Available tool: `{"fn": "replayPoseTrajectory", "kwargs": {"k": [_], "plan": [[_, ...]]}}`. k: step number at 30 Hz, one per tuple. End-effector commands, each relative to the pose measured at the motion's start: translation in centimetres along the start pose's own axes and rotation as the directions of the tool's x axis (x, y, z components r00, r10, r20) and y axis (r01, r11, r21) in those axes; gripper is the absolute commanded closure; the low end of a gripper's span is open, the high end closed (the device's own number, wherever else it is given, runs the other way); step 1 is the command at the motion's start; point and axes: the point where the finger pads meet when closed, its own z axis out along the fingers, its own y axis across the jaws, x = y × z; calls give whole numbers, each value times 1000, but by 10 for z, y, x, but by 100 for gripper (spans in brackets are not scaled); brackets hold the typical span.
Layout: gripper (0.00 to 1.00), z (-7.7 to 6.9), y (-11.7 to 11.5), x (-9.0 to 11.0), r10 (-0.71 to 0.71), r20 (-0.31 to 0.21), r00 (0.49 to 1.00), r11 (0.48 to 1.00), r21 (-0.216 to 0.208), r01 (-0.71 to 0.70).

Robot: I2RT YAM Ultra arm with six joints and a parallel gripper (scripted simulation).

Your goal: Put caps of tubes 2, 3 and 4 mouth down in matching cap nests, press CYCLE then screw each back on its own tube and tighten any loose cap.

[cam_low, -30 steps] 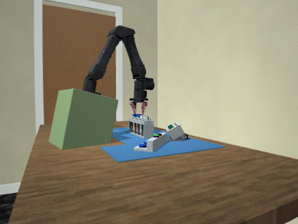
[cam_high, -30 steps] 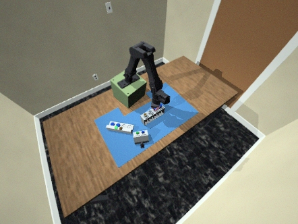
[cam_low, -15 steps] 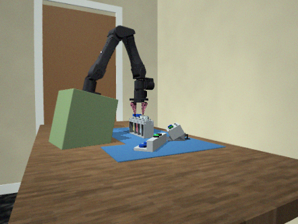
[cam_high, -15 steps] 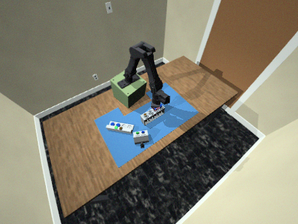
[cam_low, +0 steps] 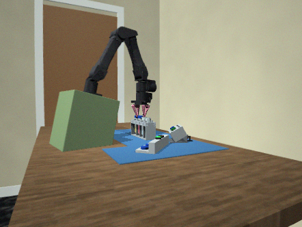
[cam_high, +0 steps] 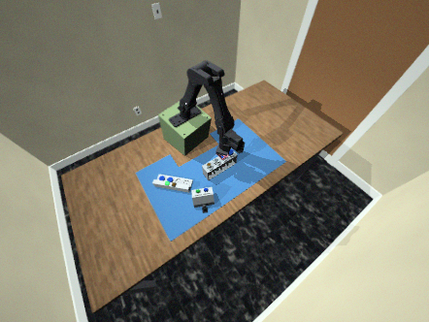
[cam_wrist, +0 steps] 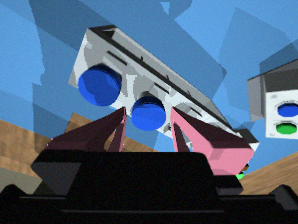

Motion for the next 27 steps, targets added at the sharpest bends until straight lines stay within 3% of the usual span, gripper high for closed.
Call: {"fn": "replayPoseTrajectory", "kwargs": {"k": [1, 7, 8, 22, 27], "plan": [[51, -2, -2, -5, 24, 21, 999, 1000, 8, -24], [51, 0, -2, -5, 24, 21, 999, 1000, 8, -24], [100, 0, -2, -5, 24, 21, 999, 1000, 8, -24], [100, 0, -2, -5, 24, 21, 999, 1000, 8, -24], [100, 0, -2, -5, 189, 22, 982, 982, 5, -190]]}}
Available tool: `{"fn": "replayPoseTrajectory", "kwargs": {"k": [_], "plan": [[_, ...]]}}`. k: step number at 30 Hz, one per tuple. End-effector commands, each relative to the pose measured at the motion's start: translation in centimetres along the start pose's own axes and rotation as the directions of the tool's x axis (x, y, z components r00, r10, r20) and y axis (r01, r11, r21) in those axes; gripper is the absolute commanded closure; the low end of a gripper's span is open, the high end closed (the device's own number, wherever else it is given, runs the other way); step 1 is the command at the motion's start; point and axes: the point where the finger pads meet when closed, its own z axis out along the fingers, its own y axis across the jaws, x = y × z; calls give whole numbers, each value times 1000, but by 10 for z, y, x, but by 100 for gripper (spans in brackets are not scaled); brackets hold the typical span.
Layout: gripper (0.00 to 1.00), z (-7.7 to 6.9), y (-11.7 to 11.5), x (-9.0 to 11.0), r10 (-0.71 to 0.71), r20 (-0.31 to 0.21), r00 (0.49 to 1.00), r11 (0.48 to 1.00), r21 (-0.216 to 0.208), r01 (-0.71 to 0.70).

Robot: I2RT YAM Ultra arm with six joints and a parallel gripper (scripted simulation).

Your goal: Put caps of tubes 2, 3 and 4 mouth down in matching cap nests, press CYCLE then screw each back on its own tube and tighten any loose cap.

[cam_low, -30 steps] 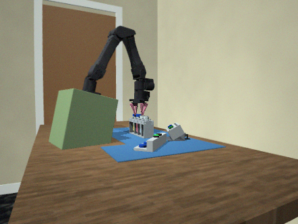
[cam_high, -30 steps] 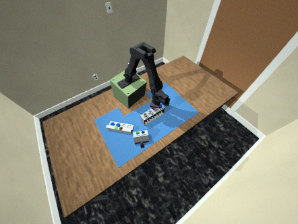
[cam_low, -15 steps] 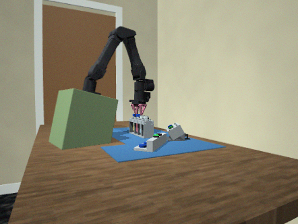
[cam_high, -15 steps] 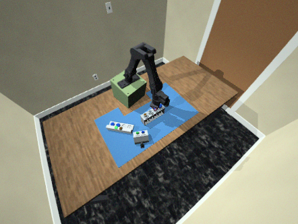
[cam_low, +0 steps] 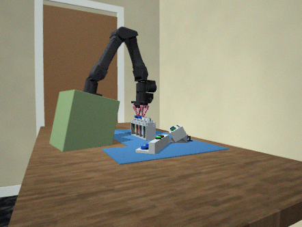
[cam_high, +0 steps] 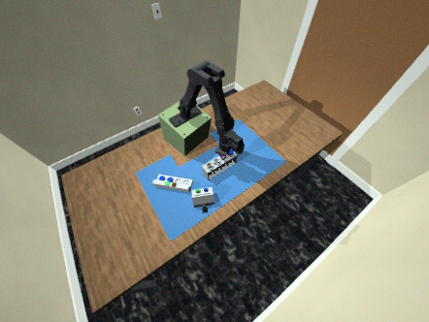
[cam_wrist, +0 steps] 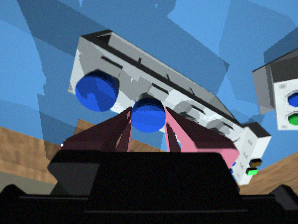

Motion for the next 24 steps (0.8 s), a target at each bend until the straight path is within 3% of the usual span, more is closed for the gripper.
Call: {"fn": "replayPoseTrajectory", "kwargs": {"k": [1, 3, 9, 18, 20, 24], "plan": [[100, -2, -2, -5, 128, 21, 992, 992, 3, -128], [100, -2, -2, -5, 128, 21, 992, 992, 3, -128], [100, -2, -2, -5, 323, 21, 946, 946, -1, -323], [100, -1, -2, -5, 588, 20, 809, 809, -7, -588], [100, -1, -2, -5, 588, 20, 809, 809, -7, -588], [100, -1, -2, -5, 655, 19, 755, 756, -8, -655]]}}
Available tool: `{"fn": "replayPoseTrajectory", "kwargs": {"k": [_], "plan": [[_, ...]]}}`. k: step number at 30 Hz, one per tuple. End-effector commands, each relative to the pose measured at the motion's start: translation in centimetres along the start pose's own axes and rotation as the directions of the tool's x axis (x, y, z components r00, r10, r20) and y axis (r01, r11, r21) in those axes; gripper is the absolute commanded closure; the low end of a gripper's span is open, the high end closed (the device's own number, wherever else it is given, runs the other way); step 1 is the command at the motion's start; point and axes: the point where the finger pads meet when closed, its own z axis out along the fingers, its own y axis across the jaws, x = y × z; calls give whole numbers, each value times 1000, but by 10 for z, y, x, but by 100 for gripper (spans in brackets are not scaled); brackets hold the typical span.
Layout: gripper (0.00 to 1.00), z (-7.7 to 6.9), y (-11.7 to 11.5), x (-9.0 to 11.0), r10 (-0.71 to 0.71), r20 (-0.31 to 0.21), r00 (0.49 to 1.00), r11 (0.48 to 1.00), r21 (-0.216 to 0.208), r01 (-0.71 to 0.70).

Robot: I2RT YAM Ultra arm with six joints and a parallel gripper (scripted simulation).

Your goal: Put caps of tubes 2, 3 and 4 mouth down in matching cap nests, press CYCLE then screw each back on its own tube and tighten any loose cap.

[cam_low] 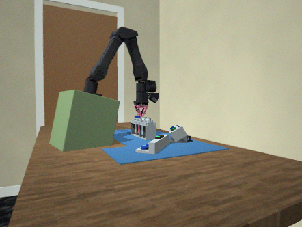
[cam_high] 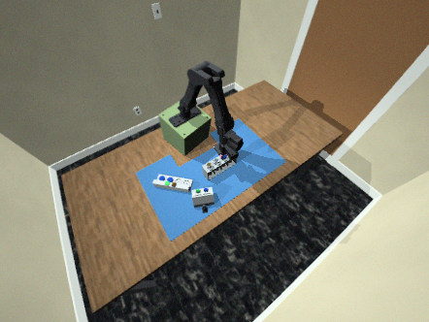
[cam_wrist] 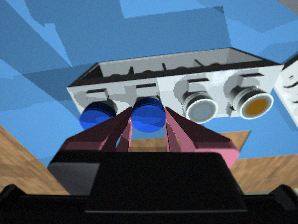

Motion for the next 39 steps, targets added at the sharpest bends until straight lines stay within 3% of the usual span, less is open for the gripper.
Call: {"fn": "replayPoseTrajectory", "kwargs": {"k": [1, 4, 5, 17, 23, 28, 30, 39], "plan": [[100, -2, 2, -5, 82, 19, 996, 997, -10, -81], [100, -2, 2, -5, 82, 19, 996, 997, -10, -81], [51, -1, 2, -5, 82, 19, 996, 997, -10, -81], [51, -1, 2, -5, 82, 19, 996, 997, -10, -81], [51, -2, 2, -5, -158, 21, 987, 987, -6, 158], [51, -2, 2, -5, -351, 22, 936, 936, -1, 351], [51, -2, 2, -5, -351, 22, 936, 936, -1, 351], [51, -2, 2, -5, -647, 21, 762, 762, 6, 647]]}}
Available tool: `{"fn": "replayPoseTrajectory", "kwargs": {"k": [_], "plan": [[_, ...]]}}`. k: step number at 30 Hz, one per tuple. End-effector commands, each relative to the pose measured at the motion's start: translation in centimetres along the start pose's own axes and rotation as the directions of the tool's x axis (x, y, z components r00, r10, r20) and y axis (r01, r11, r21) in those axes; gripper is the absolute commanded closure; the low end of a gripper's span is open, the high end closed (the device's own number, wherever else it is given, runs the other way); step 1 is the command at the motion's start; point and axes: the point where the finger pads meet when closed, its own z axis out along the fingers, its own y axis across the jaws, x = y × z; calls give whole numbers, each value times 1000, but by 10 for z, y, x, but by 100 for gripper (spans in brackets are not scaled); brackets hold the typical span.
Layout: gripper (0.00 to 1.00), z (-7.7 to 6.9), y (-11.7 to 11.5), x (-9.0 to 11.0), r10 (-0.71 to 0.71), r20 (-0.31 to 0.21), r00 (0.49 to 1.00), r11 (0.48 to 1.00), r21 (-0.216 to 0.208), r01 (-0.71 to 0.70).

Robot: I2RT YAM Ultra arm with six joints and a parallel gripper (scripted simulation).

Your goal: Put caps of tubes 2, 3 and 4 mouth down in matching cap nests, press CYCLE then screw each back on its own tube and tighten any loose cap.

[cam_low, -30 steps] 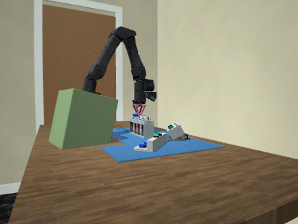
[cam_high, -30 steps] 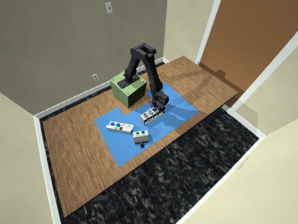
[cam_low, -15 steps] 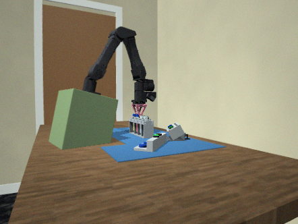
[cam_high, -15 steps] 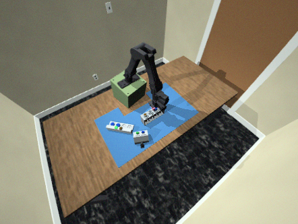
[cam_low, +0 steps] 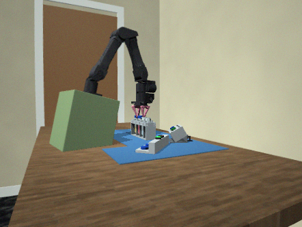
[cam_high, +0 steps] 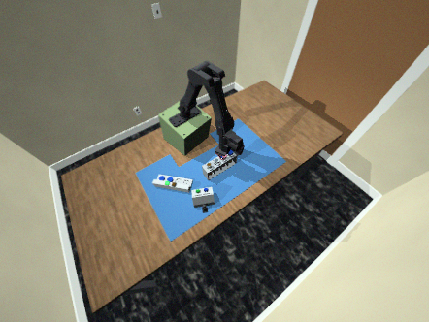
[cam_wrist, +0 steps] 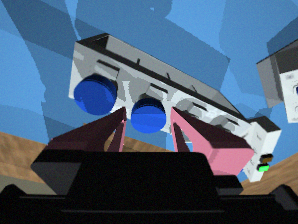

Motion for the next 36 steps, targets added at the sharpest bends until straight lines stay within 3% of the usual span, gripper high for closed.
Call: {"fn": "replayPoseTrajectory", "kwargs": {"k": [1, 8, 9, 21, 29, 36], "plan": [[51, -4, -1, -5, -145, 19, 989, 989, 8, 145], [51, -4, -2, -5, -145, 19, 989, 989, 8, 145], [100, -4, -2, -5, -145, 19, 989, 989, 8, 145], [100, -4, -2, -5, -145, 19, 989, 989, 8, 145], [100, -4, -2, -5, 54, 20, 998, 999, 4, -54], [100, -3, -2, -5, 284, 21, 959, 959, -1, -284]]}}
